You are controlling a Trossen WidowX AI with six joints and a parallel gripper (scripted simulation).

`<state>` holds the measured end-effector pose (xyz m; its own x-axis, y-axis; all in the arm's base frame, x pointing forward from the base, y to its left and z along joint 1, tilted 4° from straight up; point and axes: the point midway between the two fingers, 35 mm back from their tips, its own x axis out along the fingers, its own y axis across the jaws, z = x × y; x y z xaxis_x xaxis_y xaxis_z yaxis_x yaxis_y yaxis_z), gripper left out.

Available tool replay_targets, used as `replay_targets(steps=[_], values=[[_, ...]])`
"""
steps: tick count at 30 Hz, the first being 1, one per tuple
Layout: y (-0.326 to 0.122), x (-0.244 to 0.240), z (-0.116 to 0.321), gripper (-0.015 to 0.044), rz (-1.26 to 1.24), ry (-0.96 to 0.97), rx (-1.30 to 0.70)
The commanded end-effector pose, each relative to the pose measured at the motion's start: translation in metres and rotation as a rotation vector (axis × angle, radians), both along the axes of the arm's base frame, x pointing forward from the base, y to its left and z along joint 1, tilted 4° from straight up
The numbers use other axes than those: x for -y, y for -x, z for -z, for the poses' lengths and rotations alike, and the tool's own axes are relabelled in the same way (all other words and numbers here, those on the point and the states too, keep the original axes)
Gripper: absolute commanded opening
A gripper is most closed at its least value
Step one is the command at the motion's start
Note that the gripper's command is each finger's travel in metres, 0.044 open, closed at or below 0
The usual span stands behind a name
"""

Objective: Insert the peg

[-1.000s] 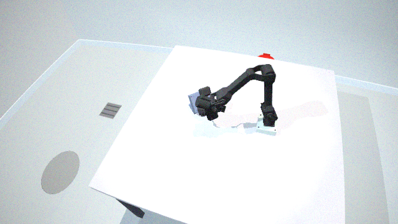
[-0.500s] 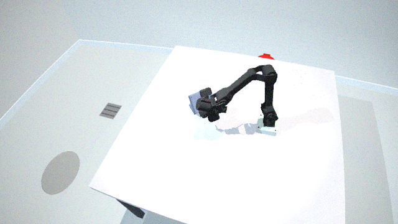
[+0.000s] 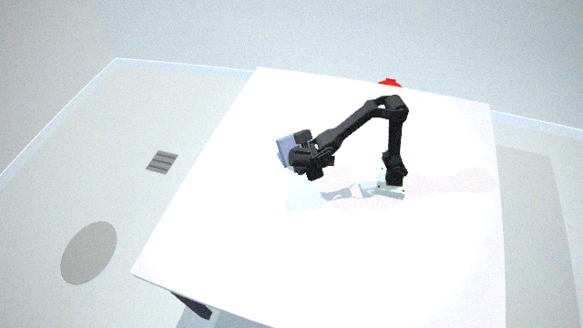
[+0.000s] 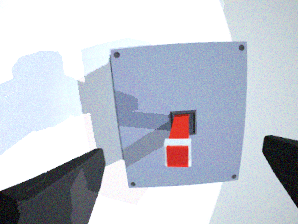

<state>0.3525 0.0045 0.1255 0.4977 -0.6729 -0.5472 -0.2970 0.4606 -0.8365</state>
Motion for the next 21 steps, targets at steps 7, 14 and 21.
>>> replay_targets(steps=[7,14,21], values=[[0.007,-0.012,-0.008,0.044,0.001,0.0,0.005],[0.013,-0.02,-0.014,0.044,0.0,0.001,0.004],[0.018,-0.028,-0.019,0.044,-0.001,0.003,0.004]])
